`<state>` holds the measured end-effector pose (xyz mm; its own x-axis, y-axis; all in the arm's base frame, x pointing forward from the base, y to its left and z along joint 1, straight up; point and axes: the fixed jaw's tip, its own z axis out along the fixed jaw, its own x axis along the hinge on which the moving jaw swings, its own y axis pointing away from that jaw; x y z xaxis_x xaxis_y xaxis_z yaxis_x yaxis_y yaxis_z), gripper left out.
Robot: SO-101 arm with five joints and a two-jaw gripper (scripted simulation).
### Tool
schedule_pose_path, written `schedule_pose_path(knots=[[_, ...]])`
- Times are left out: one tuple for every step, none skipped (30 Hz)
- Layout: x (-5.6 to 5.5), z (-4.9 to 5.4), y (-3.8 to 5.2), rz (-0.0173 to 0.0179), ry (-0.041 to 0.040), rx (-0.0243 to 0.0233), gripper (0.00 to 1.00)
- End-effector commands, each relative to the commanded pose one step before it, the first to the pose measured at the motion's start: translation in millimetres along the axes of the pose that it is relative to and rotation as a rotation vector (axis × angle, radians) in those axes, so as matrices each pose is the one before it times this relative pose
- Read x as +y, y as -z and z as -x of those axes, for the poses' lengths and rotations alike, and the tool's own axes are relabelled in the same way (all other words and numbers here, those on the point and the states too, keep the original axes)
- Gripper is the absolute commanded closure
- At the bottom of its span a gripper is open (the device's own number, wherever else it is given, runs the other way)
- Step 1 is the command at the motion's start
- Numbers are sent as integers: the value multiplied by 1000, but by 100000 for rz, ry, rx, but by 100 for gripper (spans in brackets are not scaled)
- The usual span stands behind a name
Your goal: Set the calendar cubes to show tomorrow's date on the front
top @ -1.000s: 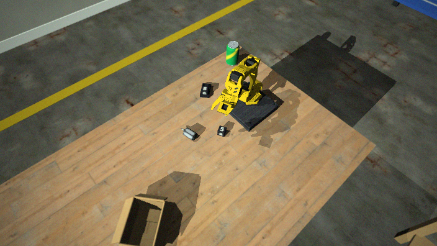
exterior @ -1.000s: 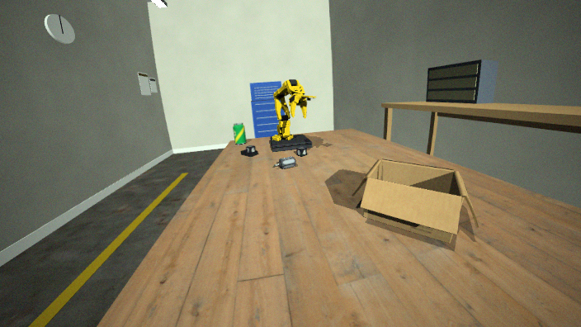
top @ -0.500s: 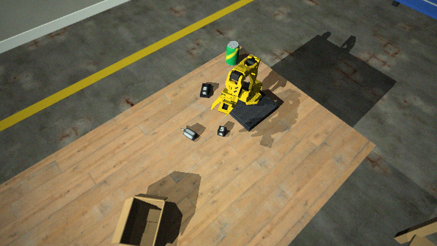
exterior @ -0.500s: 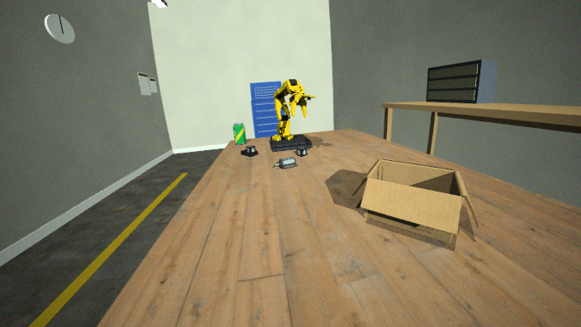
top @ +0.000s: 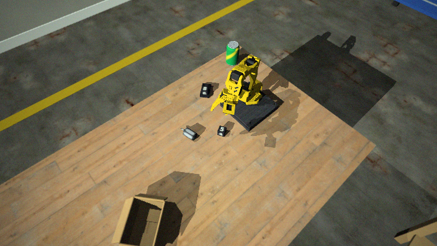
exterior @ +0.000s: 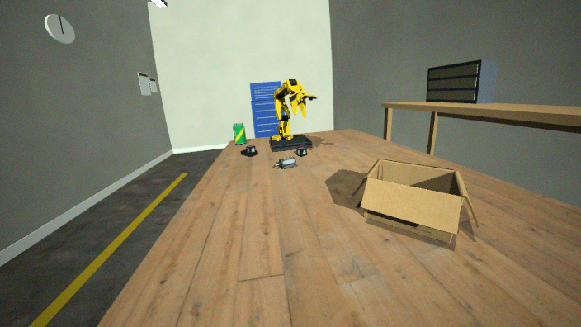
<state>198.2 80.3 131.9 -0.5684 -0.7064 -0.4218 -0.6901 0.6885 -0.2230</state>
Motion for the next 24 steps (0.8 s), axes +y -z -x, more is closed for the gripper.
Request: schedule_pose_path(knots=[[255, -2906, -1169, -399, 11582, -558, 65], [-94, -667, -386, -56, 3261, 38, 65], [-81, -698, -404, -54, 3365, 44, 65], [-69, -718, -410, -57, 3469, 44, 65], [-53, -744, -423, -56, 3557, 49, 65], [0, 0, 0, 0, 0, 0, 65], [0, 0, 0, 0, 0, 0, 65], [-35, -759, -432, -54, 3634, 53, 65], [-11, -778, -442, -53, 3704, 52, 65], [2, -793, -449, -53, 3767, 58, 65], [27, -799, -449, -52, 3814, 64, 65], [49, -812, -456, -49, 3855, 63, 65], [69, -812, -462, -46, 3880, 65, 65], [90, -813, -463, -43, 3896, 68, 65], [116, -810, -464, -43, 3905, 67, 65], [142, -807, -458, -39, 3896, 73, 65], [158, -795, -459, -36, 3880, 72, 65], [180, -785, -453, -32, 3855, 75, 65], [205, -767, -454, -27, 3814, 70, 65], [214, -750, -443, -26, 3764, 76, 65], [235, -731, -437, -24, 3708, 73, 65], [243, -706, -432, -20, 3635, 72, 65], [0, 0, 0, 0, 0, 0, 65], [0, 0, 0, 0, 0, 0, 65]])
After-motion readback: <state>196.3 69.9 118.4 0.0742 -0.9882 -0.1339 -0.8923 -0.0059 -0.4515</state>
